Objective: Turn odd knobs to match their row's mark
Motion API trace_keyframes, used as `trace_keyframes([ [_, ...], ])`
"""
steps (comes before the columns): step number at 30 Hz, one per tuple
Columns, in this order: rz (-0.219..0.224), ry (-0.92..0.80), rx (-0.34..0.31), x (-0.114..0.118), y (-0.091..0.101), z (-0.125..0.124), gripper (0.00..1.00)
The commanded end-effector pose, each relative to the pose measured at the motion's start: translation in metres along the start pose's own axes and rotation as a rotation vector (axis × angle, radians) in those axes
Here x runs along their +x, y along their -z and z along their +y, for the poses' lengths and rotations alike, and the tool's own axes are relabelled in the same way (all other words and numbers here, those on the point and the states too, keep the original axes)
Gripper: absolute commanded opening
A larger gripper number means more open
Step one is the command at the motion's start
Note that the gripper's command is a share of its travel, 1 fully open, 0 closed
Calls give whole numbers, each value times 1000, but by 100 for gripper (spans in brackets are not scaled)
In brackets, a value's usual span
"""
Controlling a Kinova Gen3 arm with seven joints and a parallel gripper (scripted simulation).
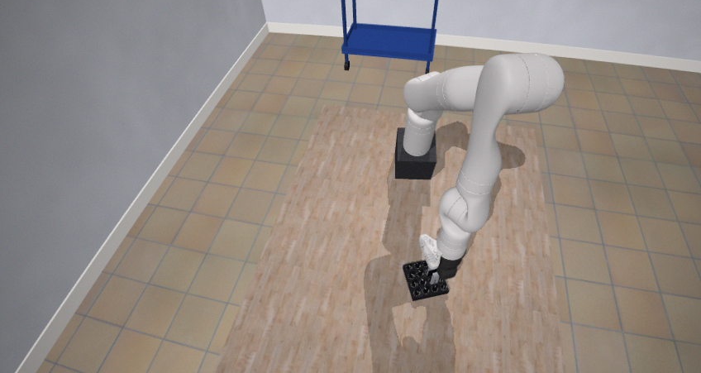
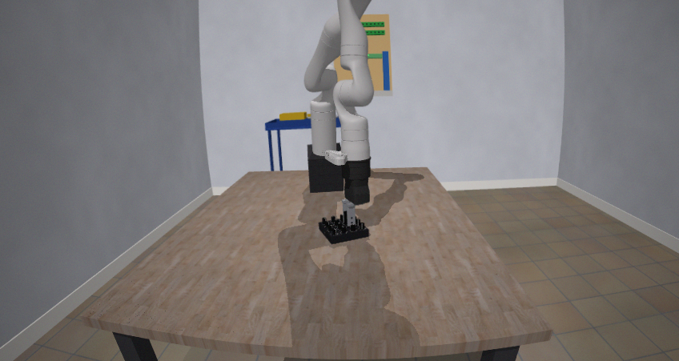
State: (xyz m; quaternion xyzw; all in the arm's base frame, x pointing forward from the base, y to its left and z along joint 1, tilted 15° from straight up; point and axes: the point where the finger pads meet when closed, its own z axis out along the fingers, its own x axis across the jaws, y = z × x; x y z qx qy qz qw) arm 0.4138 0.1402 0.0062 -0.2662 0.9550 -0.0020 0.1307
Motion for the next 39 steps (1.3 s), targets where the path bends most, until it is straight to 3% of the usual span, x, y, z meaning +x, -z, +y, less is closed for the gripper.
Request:
trace_keyframes([
  [1, -4, 6, 3, -3, -1, -1, 46],
  [9, -4, 6, 3, -3, -1, -1, 46],
  [10, -4, 6, 3, -3, -1, -1, 30],
  [39, -3, 6, 3, -2, -1, -1, 30],
])
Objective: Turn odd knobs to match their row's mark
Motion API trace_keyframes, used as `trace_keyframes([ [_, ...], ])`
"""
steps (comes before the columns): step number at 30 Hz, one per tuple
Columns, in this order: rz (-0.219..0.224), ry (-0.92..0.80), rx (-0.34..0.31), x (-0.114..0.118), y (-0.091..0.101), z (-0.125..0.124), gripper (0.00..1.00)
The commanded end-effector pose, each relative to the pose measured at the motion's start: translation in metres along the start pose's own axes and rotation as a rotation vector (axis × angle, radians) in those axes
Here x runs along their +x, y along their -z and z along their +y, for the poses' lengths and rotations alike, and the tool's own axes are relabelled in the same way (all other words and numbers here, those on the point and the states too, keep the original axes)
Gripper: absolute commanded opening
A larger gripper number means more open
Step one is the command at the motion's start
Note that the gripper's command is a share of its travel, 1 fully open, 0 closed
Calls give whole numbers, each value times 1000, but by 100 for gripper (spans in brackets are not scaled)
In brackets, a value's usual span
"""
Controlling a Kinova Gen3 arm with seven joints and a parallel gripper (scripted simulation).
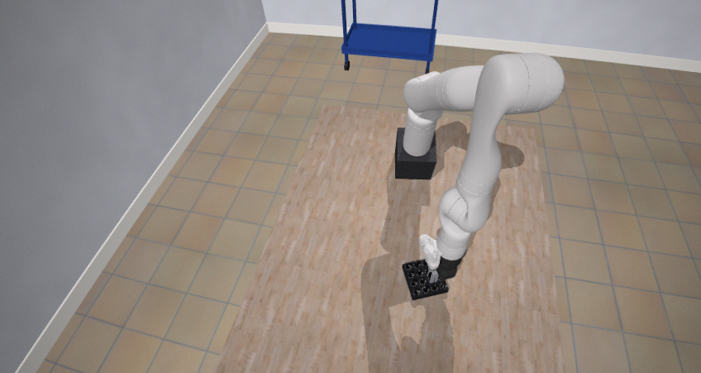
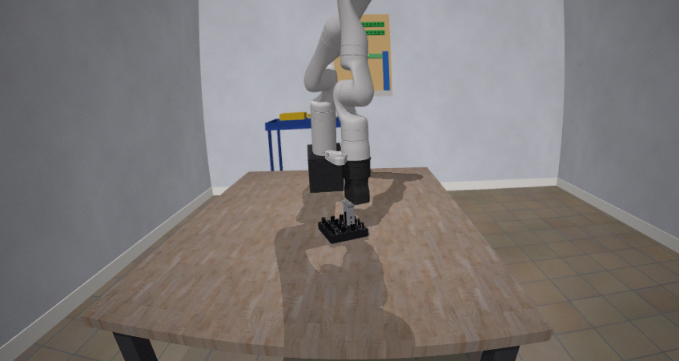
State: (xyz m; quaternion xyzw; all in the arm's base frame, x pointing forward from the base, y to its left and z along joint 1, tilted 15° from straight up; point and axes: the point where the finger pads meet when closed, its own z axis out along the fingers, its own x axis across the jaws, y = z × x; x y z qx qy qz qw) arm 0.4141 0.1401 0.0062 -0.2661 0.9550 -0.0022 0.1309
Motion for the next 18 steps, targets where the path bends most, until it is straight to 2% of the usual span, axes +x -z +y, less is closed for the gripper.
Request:
trace_keyframes([
  [1, -3, 7, 3, -2, -1, -1, 30],
  [18, -4, -1, 3, -3, -1, -1, 30],
])
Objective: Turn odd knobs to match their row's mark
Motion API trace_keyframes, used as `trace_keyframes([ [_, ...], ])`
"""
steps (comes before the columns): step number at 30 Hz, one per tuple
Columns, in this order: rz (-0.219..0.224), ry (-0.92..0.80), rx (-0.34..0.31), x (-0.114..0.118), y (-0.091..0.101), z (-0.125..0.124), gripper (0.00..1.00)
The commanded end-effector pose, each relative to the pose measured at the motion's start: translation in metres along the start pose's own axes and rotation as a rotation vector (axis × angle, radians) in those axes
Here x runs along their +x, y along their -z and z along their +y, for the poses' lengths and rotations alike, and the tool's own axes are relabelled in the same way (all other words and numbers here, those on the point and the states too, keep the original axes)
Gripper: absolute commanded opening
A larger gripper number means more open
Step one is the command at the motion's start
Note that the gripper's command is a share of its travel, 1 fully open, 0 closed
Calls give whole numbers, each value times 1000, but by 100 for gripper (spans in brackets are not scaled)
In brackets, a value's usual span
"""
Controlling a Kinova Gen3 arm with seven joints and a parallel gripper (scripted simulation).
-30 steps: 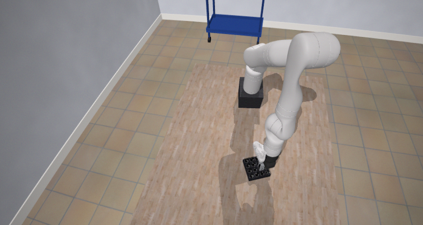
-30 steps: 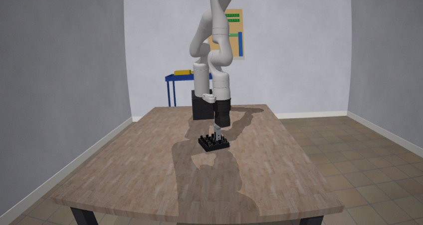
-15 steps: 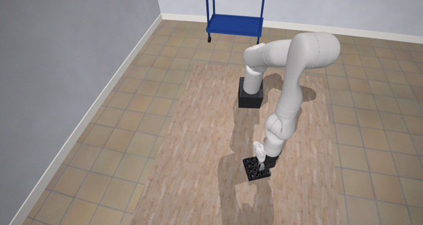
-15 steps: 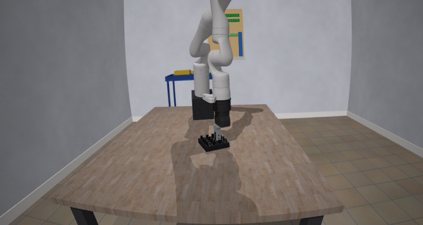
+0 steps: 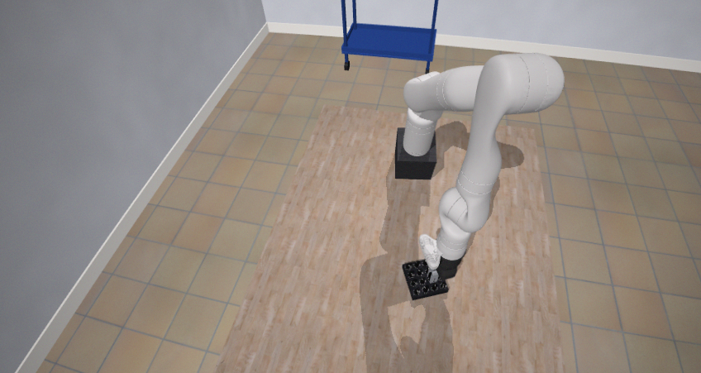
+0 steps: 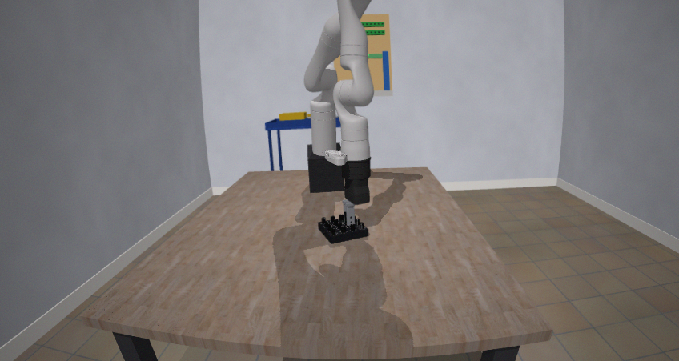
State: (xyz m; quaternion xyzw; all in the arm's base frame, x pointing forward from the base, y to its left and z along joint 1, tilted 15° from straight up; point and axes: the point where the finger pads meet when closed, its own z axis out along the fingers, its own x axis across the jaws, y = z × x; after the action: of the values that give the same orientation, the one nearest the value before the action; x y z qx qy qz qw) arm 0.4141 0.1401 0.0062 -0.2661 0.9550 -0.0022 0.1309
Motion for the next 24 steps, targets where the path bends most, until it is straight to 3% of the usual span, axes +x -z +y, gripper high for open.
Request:
trace_keyframes([
  [1, -4, -3, 3, -3, -1, -1, 30],
  [24, -8, -91, 3, -5, -1, -1, 30],
])
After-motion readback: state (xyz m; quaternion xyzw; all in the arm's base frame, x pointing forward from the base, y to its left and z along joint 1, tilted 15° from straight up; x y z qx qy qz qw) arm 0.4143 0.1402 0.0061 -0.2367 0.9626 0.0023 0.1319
